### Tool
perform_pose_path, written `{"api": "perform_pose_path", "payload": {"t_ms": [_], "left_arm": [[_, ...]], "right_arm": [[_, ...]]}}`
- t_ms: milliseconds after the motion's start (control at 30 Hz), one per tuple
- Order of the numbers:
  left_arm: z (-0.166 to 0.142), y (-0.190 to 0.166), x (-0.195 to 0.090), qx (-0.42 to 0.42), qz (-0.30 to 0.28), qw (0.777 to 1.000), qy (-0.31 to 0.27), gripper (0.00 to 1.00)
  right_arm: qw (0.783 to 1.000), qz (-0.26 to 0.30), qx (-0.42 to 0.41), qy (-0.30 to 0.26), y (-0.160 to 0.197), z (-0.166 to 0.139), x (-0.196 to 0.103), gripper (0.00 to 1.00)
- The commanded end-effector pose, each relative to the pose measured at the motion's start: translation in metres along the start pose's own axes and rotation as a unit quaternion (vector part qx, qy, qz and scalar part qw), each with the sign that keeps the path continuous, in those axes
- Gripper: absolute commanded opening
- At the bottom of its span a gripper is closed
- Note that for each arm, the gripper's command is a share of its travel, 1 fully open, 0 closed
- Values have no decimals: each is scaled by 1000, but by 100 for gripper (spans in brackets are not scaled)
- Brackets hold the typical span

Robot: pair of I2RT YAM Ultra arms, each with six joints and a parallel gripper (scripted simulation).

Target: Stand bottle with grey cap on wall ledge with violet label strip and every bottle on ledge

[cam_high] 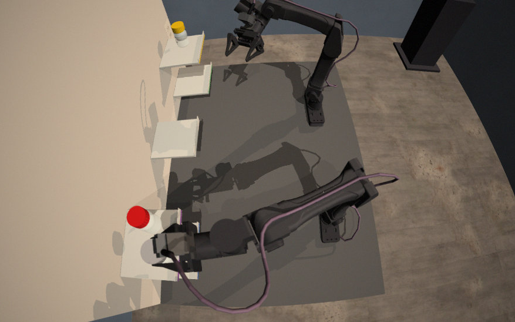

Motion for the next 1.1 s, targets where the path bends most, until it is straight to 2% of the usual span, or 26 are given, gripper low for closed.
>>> {"api": "perform_pose_path", "payload": {"t_ms": [0, 400, 1067], "left_arm": [[23, -9, 8, 9, -11, 999, -36, 50], [26, -9, 39, 15, -11, 999, -52, 50], [26, -10, 41, 15, -12, 998, -52, 50]], "right_arm": [[1000, 3, -10, -11, 2, 11, -4, 88], [1000, 3, -10, -11, 2, 11, -4, 88], [1000, 3, -10, -11, 2, 11, -4, 88]]}}
Point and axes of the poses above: on each arm, the point where the finger pads meet when closed, its own x axis out along the fingers, its own y axis across the jaws, z = x × y, the point moved 5 cm from there along -x, back along the fingers, and after that the axes turned 12 degrees about -x, right-handed, at the moved point
